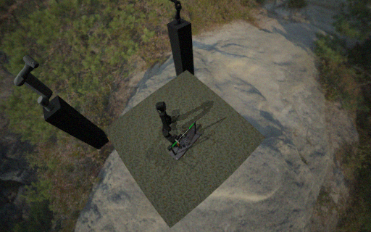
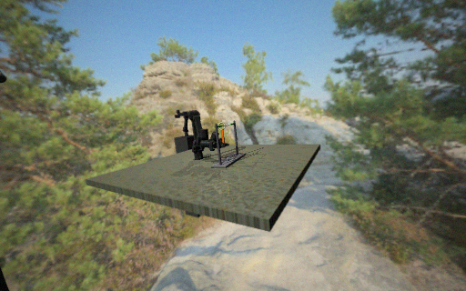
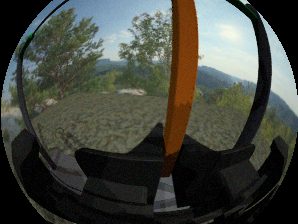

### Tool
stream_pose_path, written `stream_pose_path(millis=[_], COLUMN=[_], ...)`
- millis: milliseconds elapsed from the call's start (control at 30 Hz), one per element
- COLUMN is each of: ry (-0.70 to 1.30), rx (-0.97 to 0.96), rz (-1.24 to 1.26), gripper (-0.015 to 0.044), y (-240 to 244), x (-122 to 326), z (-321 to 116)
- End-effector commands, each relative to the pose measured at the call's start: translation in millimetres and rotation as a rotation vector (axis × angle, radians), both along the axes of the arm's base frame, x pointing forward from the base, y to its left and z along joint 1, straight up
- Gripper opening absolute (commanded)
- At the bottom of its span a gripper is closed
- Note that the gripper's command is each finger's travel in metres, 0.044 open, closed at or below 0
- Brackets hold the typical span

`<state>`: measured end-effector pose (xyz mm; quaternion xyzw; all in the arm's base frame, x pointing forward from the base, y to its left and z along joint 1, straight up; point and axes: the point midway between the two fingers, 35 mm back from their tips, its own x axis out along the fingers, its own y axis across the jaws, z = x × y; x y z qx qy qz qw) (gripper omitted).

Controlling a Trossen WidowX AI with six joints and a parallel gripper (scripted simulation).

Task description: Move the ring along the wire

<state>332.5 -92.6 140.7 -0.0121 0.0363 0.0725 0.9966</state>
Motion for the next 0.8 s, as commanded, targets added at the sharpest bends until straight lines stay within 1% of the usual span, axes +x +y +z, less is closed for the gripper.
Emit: stream_pose_path(millis=[0, 767], ry=[-0.004, -0.018], rx=[-0.001, -0.085], rz=[-0.002, 0.05], gripper=[-0.015, -0.015], y=[3, 16], x=[-1, -2], z=[1, 1])
